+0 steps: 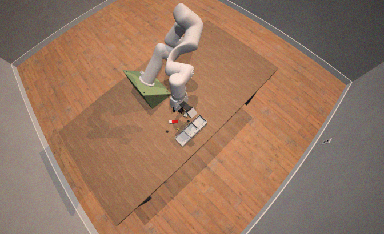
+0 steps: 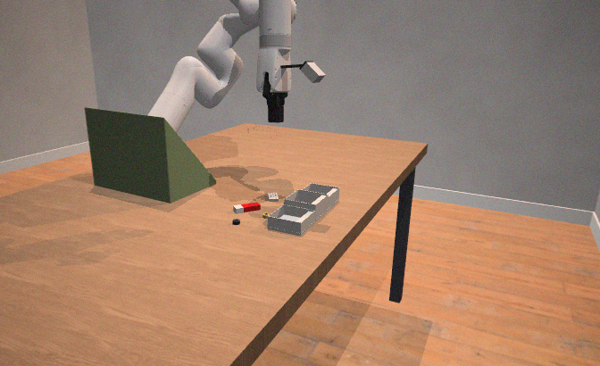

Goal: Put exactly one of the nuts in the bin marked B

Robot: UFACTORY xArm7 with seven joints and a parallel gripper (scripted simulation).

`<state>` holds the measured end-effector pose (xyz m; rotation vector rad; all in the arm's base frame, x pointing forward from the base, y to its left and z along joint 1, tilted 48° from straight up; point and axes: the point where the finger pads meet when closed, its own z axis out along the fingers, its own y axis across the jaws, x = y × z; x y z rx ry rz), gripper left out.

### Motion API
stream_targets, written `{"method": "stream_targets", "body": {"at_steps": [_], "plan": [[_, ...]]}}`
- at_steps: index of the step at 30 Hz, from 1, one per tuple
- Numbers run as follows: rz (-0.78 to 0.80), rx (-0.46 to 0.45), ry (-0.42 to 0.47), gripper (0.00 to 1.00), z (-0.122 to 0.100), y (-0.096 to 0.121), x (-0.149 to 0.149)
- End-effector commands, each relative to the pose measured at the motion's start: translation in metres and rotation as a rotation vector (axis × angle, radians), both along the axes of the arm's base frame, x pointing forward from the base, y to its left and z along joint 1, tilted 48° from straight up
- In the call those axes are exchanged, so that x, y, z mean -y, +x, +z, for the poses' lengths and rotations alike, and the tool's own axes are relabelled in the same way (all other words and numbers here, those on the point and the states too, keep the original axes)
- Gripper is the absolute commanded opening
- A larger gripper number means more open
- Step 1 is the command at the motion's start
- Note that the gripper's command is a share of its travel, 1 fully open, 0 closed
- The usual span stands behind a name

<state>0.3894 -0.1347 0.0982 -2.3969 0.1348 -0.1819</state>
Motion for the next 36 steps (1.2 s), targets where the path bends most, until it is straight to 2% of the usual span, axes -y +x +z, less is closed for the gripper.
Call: {"method": "stream_targets", "body": {"at_steps": [1, 3, 14, 16, 21, 23, 36], "plan": [[0.023, -0.030, 0.067, 0.07, -0.011, -0.013, -0.008], [0.033, -0.043, 0.097, 0.07, -0.018, -0.023, -0.016], [0.033, -0.043, 0.097, 0.07, -0.018, -0.023, -0.016], [-0.005, -0.080, 0.105, 0.07, -0.031, -0.012, -0.017], [-0.005, -0.080, 0.105, 0.07, -0.063, 0.015, -0.020], [-0.005, -0.080, 0.105, 0.07, -0.063, 0.015, -0.020], [-0.005, -0.080, 0.104, 0.07, -0.145, 0.085, -0.027]]}}
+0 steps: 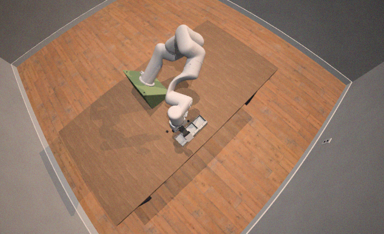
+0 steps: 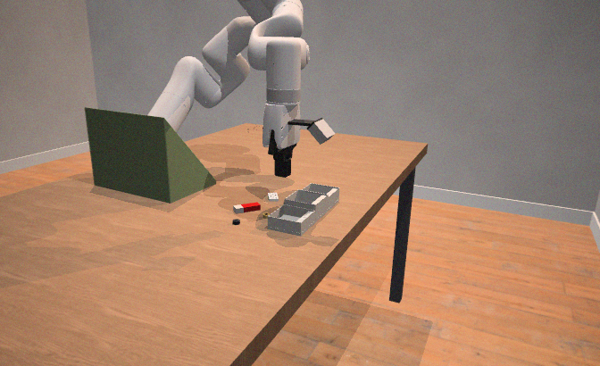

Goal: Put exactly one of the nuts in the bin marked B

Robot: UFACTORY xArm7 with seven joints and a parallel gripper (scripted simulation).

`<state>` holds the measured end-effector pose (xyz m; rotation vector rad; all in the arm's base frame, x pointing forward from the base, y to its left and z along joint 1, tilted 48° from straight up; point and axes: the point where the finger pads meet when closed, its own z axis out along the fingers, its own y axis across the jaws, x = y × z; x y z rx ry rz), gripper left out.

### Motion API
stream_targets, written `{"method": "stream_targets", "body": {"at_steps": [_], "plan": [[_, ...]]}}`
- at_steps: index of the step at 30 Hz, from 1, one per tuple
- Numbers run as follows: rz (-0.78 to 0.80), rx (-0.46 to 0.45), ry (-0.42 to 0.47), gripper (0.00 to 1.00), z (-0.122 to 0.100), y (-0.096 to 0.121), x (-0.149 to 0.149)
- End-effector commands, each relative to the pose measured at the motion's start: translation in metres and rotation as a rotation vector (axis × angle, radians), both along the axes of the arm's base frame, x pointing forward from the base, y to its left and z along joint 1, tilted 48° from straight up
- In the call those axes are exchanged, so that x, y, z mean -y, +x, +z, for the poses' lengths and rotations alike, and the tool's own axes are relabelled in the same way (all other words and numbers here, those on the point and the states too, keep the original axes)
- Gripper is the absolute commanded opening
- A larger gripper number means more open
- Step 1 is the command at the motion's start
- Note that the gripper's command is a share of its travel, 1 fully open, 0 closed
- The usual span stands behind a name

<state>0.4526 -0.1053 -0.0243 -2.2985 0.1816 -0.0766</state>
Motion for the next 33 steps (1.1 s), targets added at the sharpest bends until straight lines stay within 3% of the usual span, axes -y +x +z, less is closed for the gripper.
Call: {"method": "stream_targets", "body": {"at_steps": [1, 6, 12, 33], "plan": [[-0.002, 0.001, -0.003, 0.07, -0.029, 0.027, 0.002], [-0.001, 0.001, -0.003, 0.07, -0.045, 0.041, 0.000], [-0.001, 0.001, -0.003, 0.07, -0.045, 0.041, 0.000], [-0.001, 0.001, -0.003, 0.07, -0.079, 0.047, -0.037]]}}
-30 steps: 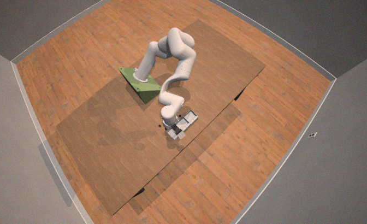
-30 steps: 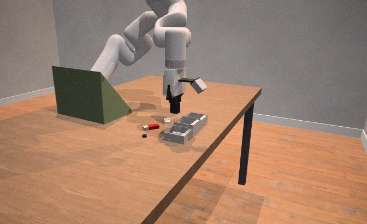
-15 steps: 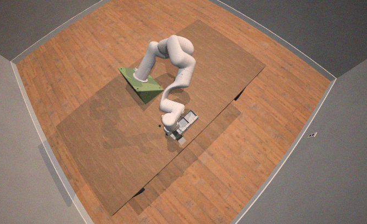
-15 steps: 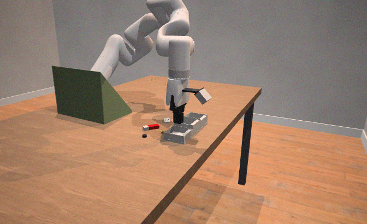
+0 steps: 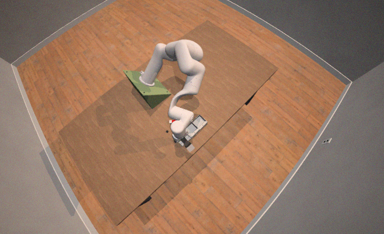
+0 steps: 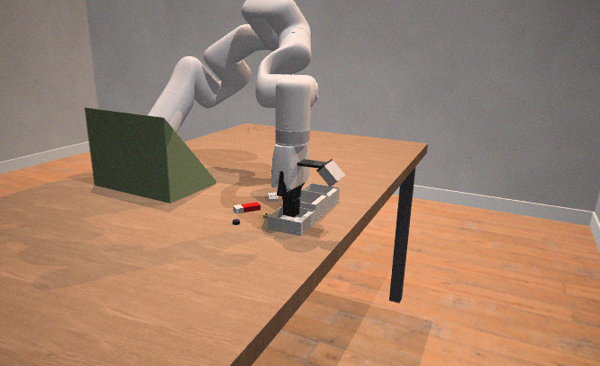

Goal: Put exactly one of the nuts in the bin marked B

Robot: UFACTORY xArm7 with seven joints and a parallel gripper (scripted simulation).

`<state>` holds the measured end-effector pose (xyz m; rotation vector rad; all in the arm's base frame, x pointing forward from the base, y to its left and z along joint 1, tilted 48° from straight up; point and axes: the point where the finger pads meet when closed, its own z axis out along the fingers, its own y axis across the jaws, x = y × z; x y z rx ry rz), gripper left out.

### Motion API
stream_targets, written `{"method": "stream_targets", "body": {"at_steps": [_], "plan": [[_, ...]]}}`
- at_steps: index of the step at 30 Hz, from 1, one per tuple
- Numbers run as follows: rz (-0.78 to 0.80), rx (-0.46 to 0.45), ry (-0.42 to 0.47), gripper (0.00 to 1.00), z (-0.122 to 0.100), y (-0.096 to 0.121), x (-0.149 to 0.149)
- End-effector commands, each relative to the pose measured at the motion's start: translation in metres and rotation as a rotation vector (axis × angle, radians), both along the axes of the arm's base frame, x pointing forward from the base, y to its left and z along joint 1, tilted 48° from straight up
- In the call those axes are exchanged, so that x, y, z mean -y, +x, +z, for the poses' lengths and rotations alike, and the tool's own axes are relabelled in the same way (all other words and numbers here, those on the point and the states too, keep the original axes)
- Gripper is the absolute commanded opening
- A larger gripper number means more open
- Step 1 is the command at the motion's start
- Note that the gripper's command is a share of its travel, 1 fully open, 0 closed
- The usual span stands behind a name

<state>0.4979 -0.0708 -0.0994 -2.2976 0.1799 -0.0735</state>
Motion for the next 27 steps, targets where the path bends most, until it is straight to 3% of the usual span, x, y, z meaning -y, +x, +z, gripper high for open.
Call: {"method": "stream_targets", "body": {"at_steps": [1, 27], "plan": [[-0.004, 0.003, -0.004, 0.07, -0.0062, 0.0022, -0.0044], [-0.004, 0.003, -0.004, 0.07, -0.0102, 0.0030, -0.0087]]}}
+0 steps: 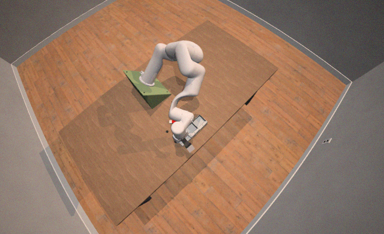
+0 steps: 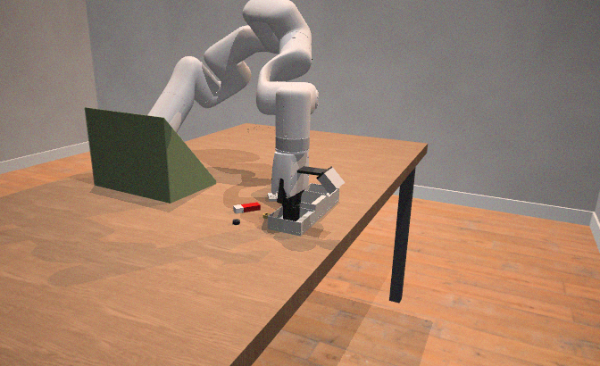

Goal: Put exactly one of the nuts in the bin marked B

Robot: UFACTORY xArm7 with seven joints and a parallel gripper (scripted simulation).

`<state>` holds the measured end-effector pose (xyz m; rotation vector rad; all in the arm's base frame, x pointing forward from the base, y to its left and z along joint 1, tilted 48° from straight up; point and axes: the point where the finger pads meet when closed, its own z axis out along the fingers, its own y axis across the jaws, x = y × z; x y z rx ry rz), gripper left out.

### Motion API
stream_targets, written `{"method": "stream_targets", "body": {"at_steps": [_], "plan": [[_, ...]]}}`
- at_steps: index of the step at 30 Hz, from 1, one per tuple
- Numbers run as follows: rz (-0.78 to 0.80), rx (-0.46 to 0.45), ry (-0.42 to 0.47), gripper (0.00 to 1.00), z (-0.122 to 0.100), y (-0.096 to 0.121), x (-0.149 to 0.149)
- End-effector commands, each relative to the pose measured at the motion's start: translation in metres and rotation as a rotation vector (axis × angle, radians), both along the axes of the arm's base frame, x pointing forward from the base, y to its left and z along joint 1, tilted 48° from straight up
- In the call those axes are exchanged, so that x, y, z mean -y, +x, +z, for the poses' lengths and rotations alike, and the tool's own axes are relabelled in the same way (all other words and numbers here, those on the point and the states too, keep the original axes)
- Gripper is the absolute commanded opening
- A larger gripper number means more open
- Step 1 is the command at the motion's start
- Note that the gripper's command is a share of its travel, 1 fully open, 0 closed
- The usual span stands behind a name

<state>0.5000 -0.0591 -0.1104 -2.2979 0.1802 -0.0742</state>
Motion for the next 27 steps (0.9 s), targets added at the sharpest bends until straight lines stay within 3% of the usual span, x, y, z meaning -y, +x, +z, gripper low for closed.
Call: {"method": "stream_targets", "body": {"at_steps": [1, 27], "plan": [[-0.003, 0.002, -0.004, 0.07, 0.0008, 0.0008, 0.0029], [-0.003, 0.002, -0.004, 0.07, 0.0043, 0.0002, 0.0067]]}}
